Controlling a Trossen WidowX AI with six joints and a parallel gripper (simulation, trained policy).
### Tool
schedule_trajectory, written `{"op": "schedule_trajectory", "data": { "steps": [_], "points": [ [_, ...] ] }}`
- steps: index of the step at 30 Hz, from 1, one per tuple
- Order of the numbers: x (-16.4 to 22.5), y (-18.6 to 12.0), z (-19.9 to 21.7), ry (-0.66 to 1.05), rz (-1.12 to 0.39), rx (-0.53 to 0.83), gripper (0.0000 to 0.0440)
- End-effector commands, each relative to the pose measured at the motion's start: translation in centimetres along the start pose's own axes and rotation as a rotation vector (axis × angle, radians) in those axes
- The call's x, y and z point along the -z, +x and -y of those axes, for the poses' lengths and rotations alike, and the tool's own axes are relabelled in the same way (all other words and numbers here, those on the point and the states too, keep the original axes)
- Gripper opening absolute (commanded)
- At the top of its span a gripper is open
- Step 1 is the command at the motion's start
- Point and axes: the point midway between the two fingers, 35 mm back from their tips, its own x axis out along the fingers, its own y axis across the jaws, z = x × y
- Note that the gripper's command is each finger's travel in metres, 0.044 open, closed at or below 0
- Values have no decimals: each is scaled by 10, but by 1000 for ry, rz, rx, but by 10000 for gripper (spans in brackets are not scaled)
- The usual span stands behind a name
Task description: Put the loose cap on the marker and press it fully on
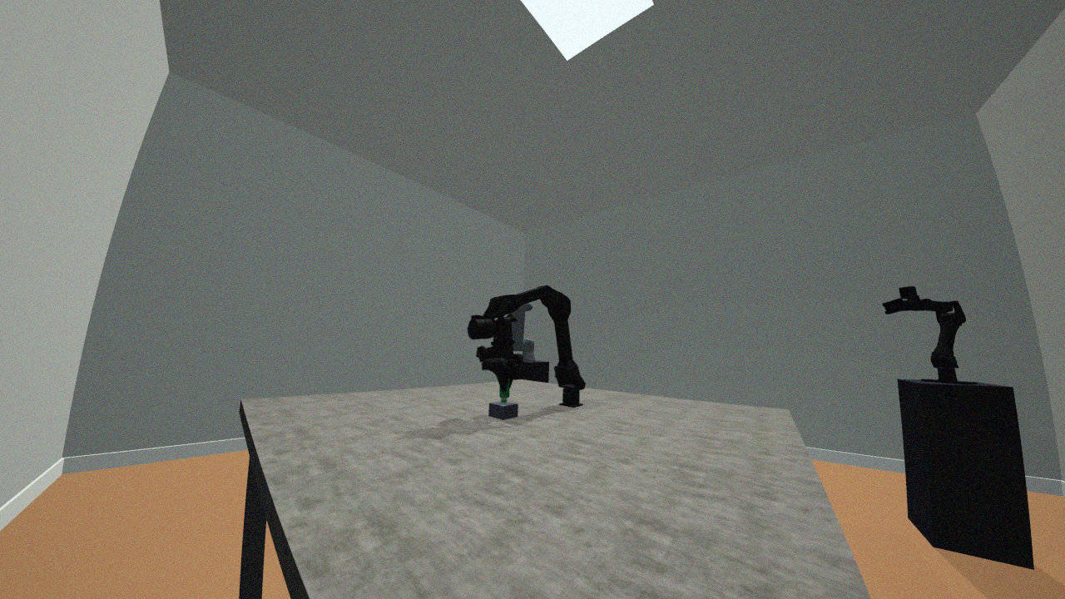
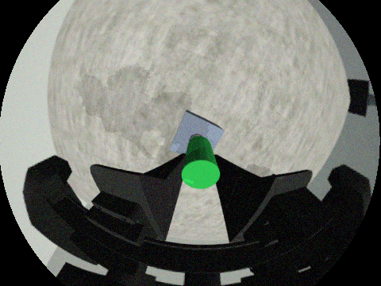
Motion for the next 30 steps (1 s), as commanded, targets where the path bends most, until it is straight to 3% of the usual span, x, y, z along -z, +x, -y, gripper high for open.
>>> {"op": "schedule_trajectory", "data": {
  "steps": [1, 23, 24, 30],
  "points": [
    [1, 19, 3, -9, -28, 46, 16],
    [1, 21, 3, -14, -27, 46, 34],
    [1, 21, 3, -14, -27, 46, 61],
    [-2, 25, 4, -39, -15, 47, 66]
  ]
}}
